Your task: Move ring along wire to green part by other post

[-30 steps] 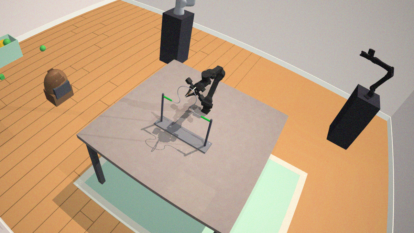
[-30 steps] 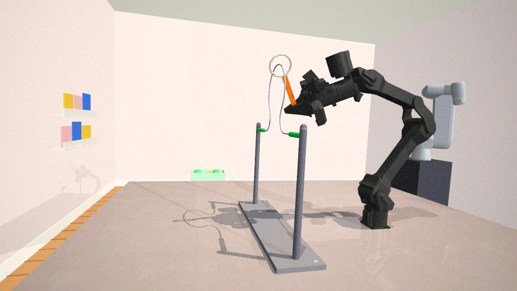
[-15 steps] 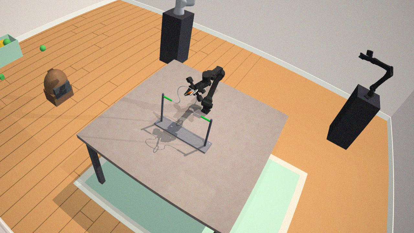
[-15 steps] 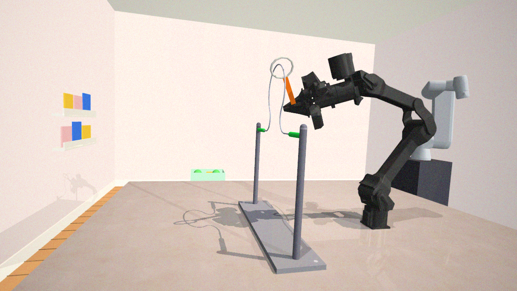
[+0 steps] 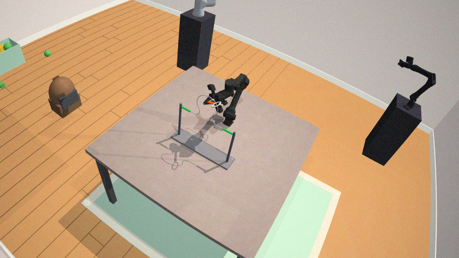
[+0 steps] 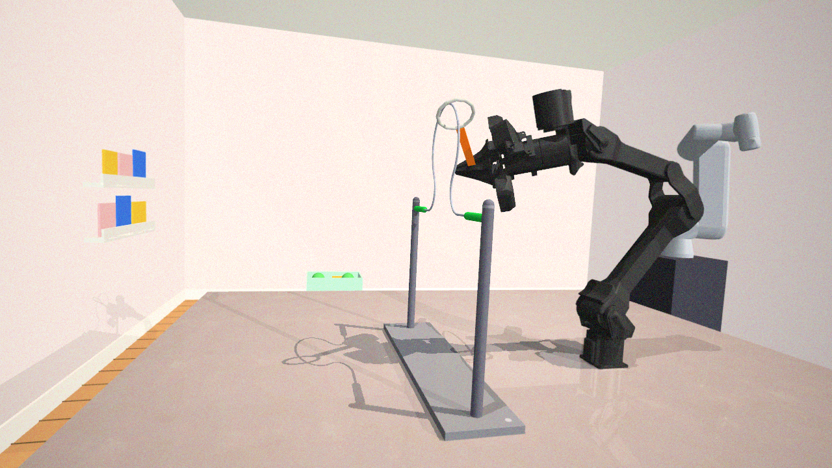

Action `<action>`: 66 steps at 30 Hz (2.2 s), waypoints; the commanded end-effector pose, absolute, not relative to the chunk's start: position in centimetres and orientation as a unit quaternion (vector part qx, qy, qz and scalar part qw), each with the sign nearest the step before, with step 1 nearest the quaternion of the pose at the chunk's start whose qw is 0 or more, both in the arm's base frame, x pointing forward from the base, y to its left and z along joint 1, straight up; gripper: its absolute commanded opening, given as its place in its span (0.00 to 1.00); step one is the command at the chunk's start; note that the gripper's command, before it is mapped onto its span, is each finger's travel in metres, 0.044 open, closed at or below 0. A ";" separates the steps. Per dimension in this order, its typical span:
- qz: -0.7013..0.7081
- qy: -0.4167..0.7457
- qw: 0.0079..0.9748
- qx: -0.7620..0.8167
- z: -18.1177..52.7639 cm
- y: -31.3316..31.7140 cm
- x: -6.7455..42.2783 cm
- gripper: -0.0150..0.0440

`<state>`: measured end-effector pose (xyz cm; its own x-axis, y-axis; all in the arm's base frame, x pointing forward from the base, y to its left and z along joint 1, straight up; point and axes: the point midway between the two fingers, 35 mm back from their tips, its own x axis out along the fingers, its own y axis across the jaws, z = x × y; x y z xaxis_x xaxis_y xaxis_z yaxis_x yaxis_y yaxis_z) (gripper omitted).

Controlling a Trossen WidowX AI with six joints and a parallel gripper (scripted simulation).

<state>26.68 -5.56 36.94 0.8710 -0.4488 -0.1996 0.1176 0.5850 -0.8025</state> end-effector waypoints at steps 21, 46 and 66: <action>-0.197 0.164 0.788 -0.559 38.1 -6.3 26.5 0.00; -0.225 0.130 0.682 -0.683 39.6 -6.7 26.5 0.00; -0.243 0.100 0.584 -0.769 40.7 -6.5 26.4 0.00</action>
<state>26.46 -6.57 40.66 0.8624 -0.4462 0.2391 0.1311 -0.2593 -0.9568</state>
